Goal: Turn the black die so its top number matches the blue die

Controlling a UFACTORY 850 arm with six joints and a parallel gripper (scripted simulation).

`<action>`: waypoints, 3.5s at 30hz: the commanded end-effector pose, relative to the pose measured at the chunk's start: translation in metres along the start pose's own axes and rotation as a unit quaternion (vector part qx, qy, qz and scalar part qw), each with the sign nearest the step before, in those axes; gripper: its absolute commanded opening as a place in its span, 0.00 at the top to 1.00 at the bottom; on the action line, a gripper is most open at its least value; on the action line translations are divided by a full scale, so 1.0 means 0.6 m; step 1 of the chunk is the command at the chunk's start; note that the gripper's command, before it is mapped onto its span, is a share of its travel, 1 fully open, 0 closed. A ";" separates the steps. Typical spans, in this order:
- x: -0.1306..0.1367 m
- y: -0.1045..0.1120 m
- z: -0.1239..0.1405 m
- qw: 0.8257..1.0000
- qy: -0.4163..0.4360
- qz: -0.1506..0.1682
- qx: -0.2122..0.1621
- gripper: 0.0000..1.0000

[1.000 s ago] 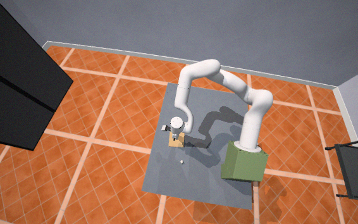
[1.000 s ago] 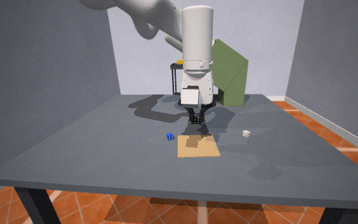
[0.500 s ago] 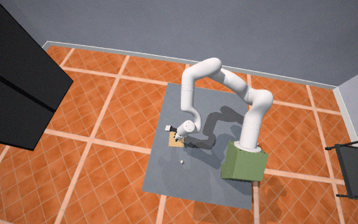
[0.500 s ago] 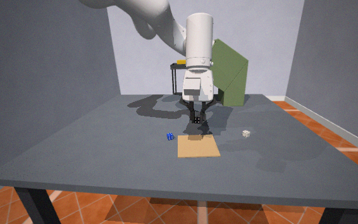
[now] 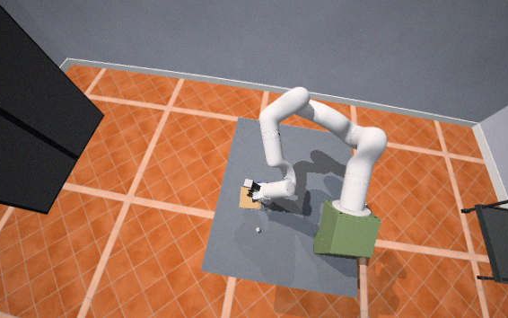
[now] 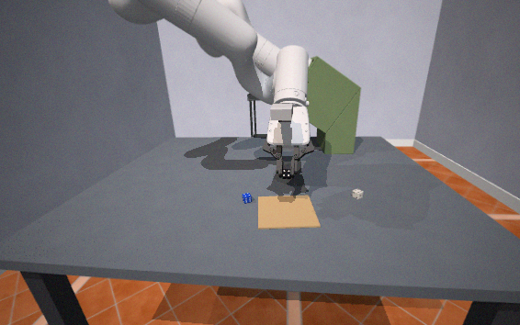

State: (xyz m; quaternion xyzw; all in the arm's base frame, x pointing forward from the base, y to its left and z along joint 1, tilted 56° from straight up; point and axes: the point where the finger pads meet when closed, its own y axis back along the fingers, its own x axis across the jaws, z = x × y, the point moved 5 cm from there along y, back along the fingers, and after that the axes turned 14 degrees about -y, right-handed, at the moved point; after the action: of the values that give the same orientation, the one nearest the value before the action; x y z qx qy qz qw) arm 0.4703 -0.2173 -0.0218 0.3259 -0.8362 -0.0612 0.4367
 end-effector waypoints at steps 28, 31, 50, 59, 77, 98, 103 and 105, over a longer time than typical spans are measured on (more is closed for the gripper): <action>0.015 -0.018 0.051 0.977 0.001 -0.048 0.205 0.85; 0.017 -0.029 0.059 0.977 0.001 -0.048 0.205 0.85; 0.031 -0.101 0.113 0.977 0.001 -0.048 0.205 0.85; 0.032 -0.105 0.115 0.977 0.001 -0.048 0.205 0.85; 0.032 -0.105 0.115 0.977 0.001 -0.048 0.205 0.85; 0.032 -0.106 0.116 0.977 0.001 -0.048 0.205 0.85; 0.033 -0.108 0.118 0.977 0.001 -0.048 0.205 0.85; 0.033 -0.109 0.118 0.977 0.001 -0.048 0.205 0.85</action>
State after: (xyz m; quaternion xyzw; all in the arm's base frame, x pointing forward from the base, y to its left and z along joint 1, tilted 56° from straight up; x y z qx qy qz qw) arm 0.4396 -0.2926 -0.0765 0.4485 -0.8139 0.0910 0.3578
